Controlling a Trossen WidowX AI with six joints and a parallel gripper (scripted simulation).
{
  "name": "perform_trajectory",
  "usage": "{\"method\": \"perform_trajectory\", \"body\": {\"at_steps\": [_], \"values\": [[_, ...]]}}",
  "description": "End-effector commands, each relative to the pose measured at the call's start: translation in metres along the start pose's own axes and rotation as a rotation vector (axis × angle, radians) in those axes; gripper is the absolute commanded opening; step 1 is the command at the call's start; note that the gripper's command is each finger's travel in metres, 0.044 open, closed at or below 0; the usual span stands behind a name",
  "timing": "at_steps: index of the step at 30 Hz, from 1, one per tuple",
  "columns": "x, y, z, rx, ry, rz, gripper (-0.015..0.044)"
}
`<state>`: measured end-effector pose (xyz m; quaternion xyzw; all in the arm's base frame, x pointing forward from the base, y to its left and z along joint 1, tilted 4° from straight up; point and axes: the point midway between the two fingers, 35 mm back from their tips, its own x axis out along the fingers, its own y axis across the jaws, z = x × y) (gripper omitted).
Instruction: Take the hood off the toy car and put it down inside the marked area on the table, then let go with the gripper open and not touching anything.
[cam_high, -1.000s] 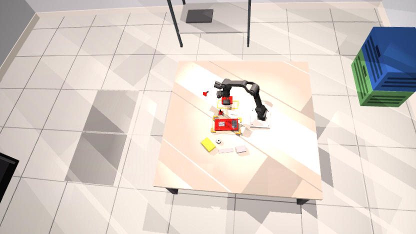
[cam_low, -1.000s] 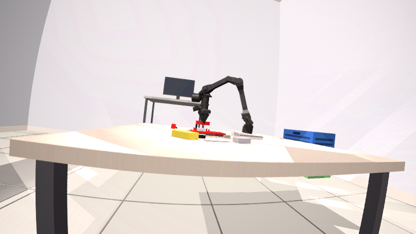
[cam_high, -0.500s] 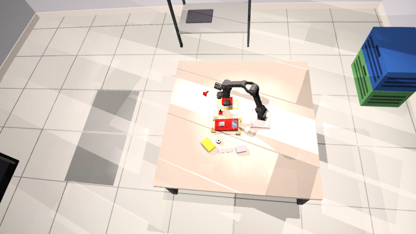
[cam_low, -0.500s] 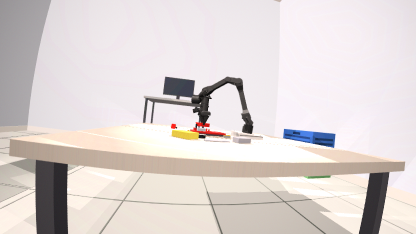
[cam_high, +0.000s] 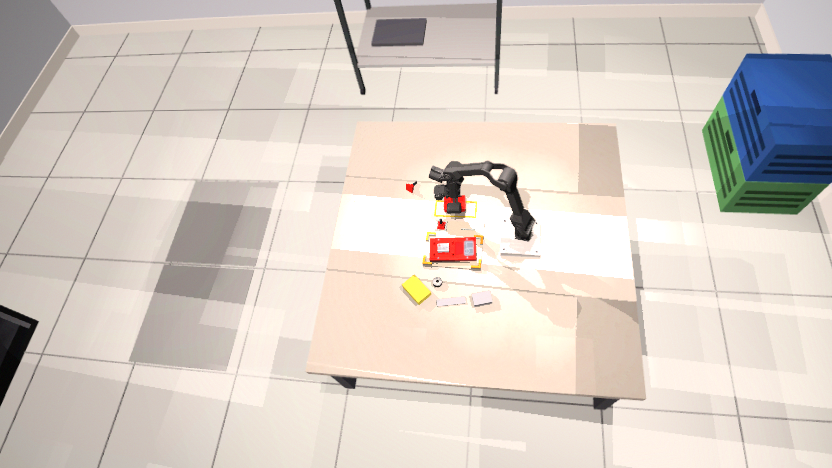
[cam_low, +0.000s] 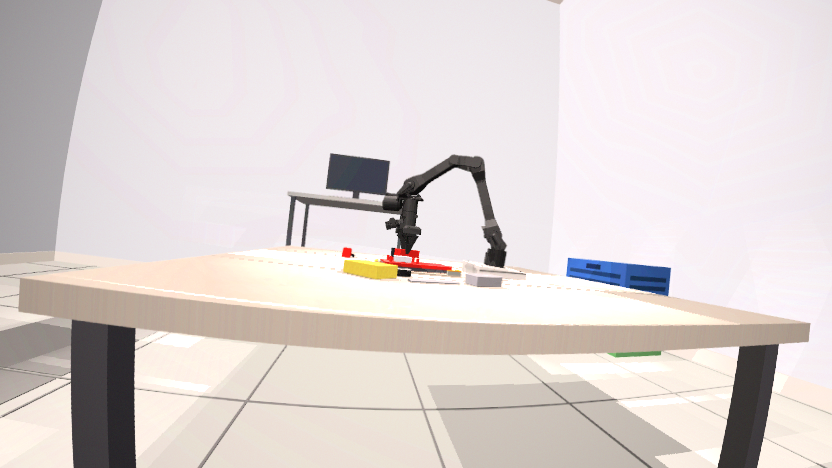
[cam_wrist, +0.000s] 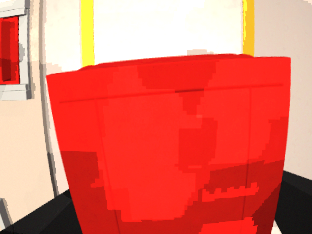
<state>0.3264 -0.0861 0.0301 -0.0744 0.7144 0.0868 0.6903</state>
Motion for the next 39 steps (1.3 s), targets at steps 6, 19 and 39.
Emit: {"method": "perform_trajectory", "body": {"at_steps": [6,19,39], "values": [[0.009,0.000,-0.002,-0.006,0.004,-0.003,0.0000],[0.015,0.000,-0.002,-0.006,0.004,-0.003,0.0000],[0.025,0.000,-0.002,-0.006,0.004,-0.003,0.0000]]}}
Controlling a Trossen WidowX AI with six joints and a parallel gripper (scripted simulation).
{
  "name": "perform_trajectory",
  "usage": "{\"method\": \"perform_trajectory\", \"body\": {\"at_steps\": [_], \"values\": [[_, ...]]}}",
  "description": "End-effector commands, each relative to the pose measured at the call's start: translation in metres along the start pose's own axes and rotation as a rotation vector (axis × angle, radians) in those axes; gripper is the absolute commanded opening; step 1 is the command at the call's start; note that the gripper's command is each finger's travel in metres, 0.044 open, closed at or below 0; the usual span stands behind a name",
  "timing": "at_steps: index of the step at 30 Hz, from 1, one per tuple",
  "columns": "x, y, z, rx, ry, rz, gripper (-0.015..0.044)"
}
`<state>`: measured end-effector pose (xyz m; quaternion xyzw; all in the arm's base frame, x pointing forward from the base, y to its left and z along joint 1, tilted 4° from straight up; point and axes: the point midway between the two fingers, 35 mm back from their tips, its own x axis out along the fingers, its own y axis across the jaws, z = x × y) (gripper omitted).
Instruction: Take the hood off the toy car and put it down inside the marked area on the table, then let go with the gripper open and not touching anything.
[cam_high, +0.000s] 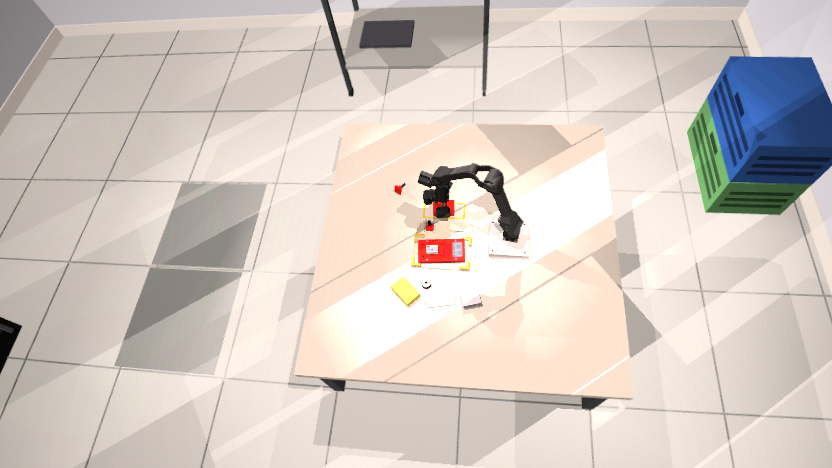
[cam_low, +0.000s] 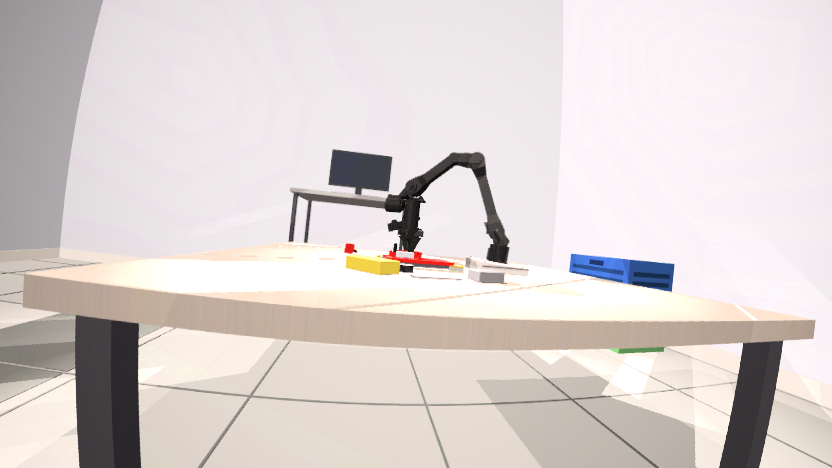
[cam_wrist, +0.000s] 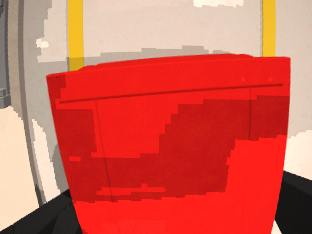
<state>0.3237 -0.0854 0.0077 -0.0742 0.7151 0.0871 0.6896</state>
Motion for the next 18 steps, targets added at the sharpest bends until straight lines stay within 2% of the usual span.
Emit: {"method": "perform_trajectory", "body": {"at_steps": [1,14,18], "values": [[0.0026,-0.0005,-0.0004,-0.006,0.002,-0.004,0.0000],[0.0089,-0.0005,-0.0006,-0.006,0.002,-0.004,0.0000],[0.0069,0.0000,-0.0001,0.000,0.000,0.000,0.0105]]}}
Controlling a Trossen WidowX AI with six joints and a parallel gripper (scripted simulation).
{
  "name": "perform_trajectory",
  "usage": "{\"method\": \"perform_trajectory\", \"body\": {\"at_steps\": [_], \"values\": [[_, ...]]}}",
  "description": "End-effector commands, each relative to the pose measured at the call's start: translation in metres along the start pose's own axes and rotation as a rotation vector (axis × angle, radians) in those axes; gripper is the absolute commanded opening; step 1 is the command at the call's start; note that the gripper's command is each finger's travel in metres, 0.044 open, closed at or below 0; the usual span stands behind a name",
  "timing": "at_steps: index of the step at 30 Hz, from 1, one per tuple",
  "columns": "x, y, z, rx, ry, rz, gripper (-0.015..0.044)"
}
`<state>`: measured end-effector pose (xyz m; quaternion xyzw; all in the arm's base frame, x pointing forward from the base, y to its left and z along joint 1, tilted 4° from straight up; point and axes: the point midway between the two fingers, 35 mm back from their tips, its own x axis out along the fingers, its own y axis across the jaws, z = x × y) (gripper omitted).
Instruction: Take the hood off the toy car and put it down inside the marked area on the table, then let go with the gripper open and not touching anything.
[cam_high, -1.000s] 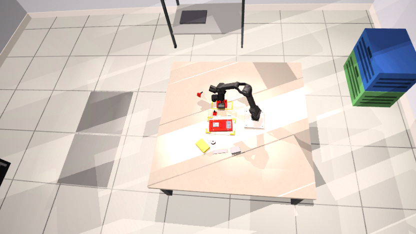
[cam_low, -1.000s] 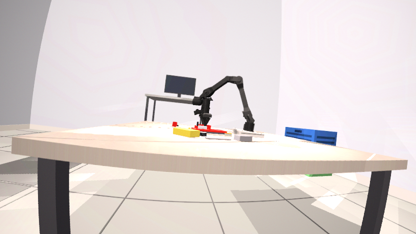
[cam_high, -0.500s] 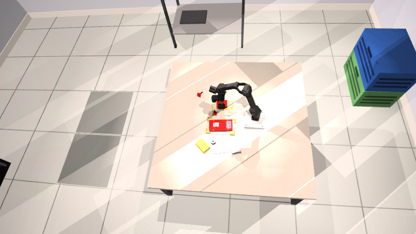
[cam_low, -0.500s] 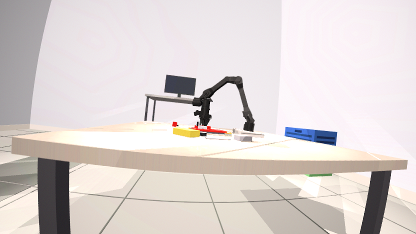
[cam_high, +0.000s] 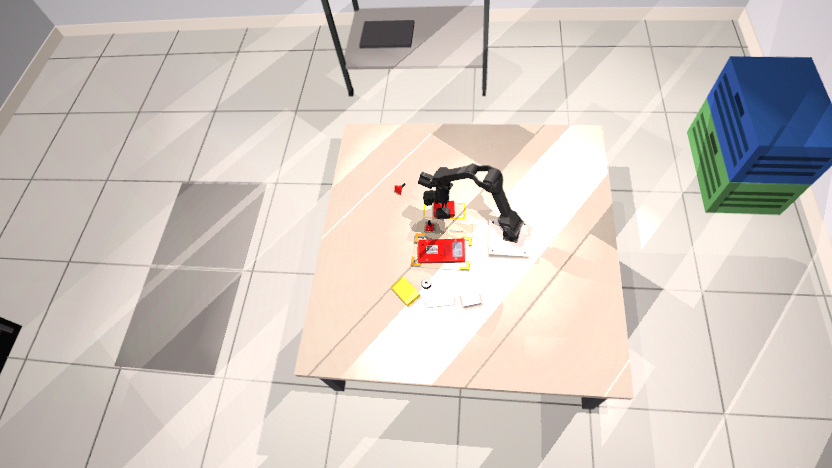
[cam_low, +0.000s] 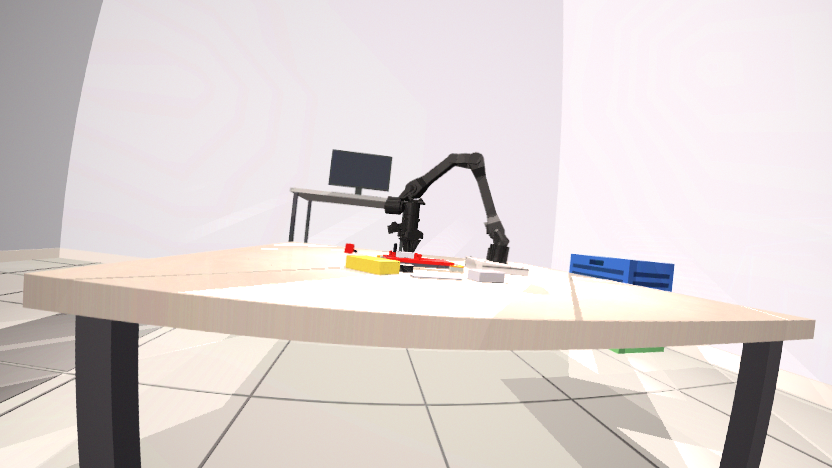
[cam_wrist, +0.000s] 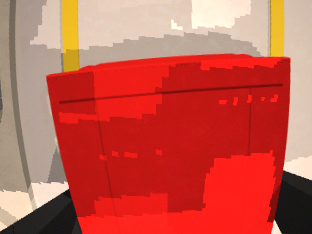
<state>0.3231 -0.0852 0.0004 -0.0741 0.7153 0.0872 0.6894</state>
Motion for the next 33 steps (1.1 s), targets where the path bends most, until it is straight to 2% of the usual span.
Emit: {"method": "perform_trajectory", "body": {"at_steps": [1,13,16,22,33], "values": [[0.000,0.000,0.000,0.000,-0.001,0.000,0.0131],[0.000,0.000,0.000,0.000,-0.001,0.000,0.0440],[-0.014,-0.001,0.001,0.000,0.000,0.000,0.0440],[-0.070,0.000,0.001,0.000,0.003,-0.001,0.0440],[-0.072,0.000,0.001,0.000,0.003,-0.001,0.0440]]}}
